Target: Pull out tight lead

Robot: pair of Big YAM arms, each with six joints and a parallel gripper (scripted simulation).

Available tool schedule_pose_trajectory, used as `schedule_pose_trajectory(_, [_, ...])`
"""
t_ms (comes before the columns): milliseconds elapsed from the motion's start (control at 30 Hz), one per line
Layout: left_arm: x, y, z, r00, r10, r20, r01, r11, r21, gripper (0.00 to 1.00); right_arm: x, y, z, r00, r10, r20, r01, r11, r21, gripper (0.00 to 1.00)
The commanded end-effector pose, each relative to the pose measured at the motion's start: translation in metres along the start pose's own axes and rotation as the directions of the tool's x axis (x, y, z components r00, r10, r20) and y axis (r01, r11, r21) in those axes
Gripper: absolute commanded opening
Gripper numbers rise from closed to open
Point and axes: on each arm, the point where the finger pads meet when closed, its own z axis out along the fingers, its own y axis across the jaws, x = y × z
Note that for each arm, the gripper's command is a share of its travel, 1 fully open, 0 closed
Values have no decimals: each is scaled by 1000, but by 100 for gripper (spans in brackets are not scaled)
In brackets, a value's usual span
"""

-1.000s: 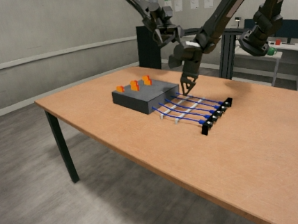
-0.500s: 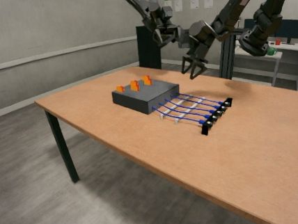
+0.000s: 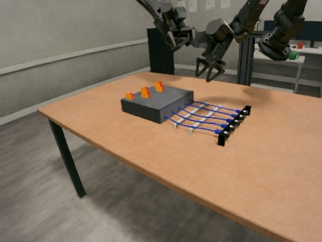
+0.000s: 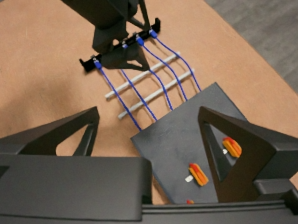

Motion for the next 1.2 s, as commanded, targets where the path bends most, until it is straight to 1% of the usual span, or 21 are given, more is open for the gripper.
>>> schedule_pose_trajectory(0, [-13,-4,-3,999,-18,39,18,1000,-2,100,-11,-5,3,1000,0,16,0,1000,8,100])
schedule_pose_trajectory(33, [-13,2,1,999,-20,31,21,1000,-13,89,-15,-10,5,1000,-12,12,12,1000,14,100])
schedule_pose_trajectory(100, [-4,1,6,999,43,-1,-43,999,-5,66,-14,-12,5,999,-39,5,39,999,8,100])
schedule_pose_trajectory(200, [12,-2,16,980,187,-71,-184,982,39,32,-13,-12,4,995,-96,-8,95,995,-30,100])
schedule_pose_trajectory(267, [26,-6,27,942,311,-128,-300,949,98,32,-12,-11,4,992,-126,-14,124,990,-72,100])
schedule_pose_trajectory(400, [45,-11,42,860,471,-197,-437,879,191,32,-11,-10,2,987,-159,-17,156,980,-121,100])
schedule_pose_trajectory(467, [45,-11,42,860,471,-197,-437,879,191,32,-11,-10,2,987,-159,-17,156,980,-121,100])
schedule_pose_trajectory(533, [56,-14,50,794,565,-225,-514,821,247,32,-8,-8,2,983,-181,-25,176,973,-150,100])
schedule_pose_trajectory(633, [73,-19,64,687,678,-260,-594,731,336,32,-11,-9,0,982,-188,-16,183,968,-171,100])
schedule_pose_trajectory(767, [94,-25,78,555,781,-286,-654,622,430,32,-12,-4,-1,983,-183,-12,177,965,-195,100])
schedule_pose_trajectory(800, [99,-26,83,517,804,-293,-665,593,454,32,-12,-4,-1,983,-181,-12,176,965,-196,100])
schedule_pose_trajectory(833, [102,-27,86,493,818,-298,-670,575,469,32,-13,-5,-1,984,-179,-9,174,966,-191,100])
schedule_pose_trajectory(933, [105,-30,90,454,837,-304,-681,546,488,32,-14,-6,0,984,-177,-6,173,967,-187,100])
schedule_pose_trajectory(1033, [106,-31,91,455,833,-314,-676,553,487,32,-14,-6,0,984,-177,-6,173,967,-187,100])
schedule_pose_trajectory(1067, [100,-27,91,468,824,-318,-676,566,472,32,-14,-6,0,984,-177,-6,173,967,-187,100])
schedule_pose_trajectory(1167, [100,-27,91,471,822,-319,-674,569,471,32,-14,-6,0,984,-177,-6,173,967,-187,100])
